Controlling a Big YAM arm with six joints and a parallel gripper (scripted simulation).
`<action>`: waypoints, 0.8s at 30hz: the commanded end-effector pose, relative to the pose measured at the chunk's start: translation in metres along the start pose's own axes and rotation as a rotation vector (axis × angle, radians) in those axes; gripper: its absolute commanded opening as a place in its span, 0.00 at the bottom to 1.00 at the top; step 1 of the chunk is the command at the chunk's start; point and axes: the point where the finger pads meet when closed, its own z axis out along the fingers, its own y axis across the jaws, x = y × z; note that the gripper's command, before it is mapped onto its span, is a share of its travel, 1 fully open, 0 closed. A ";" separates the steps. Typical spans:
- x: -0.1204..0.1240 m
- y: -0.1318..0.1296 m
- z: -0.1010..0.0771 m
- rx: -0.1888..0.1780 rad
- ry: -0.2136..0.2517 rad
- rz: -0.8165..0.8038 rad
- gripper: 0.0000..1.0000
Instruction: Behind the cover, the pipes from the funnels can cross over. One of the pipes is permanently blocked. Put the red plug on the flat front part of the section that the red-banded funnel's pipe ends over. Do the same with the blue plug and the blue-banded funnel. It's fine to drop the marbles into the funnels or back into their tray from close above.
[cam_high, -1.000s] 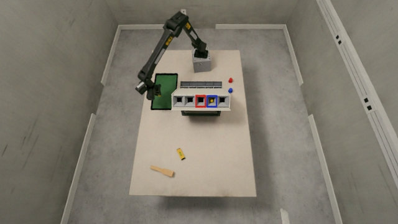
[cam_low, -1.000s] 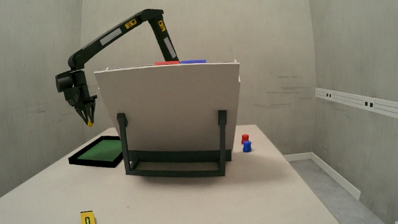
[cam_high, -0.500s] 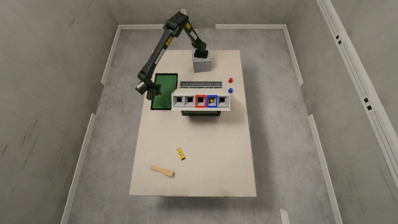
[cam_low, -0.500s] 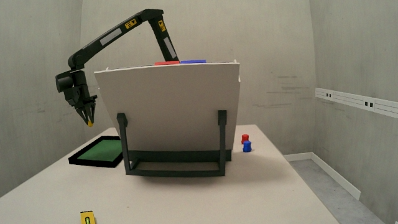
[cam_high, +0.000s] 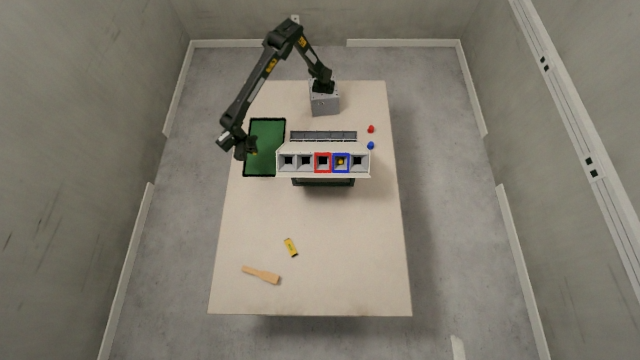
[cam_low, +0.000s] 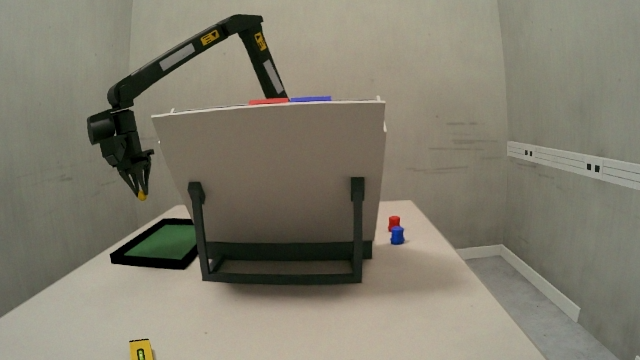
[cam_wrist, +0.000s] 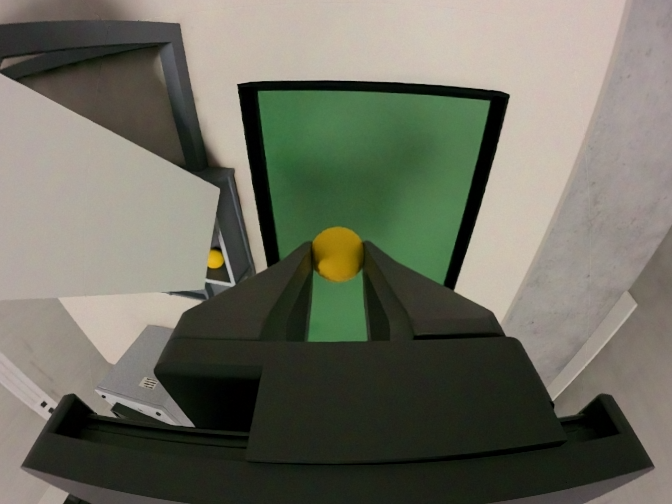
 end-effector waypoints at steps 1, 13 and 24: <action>-0.017 -0.011 -0.005 0.009 -0.011 -0.002 0.00; -0.019 -0.012 -0.003 0.009 -0.011 -0.003 0.00; -0.019 -0.012 0.002 0.017 -0.017 -0.004 0.00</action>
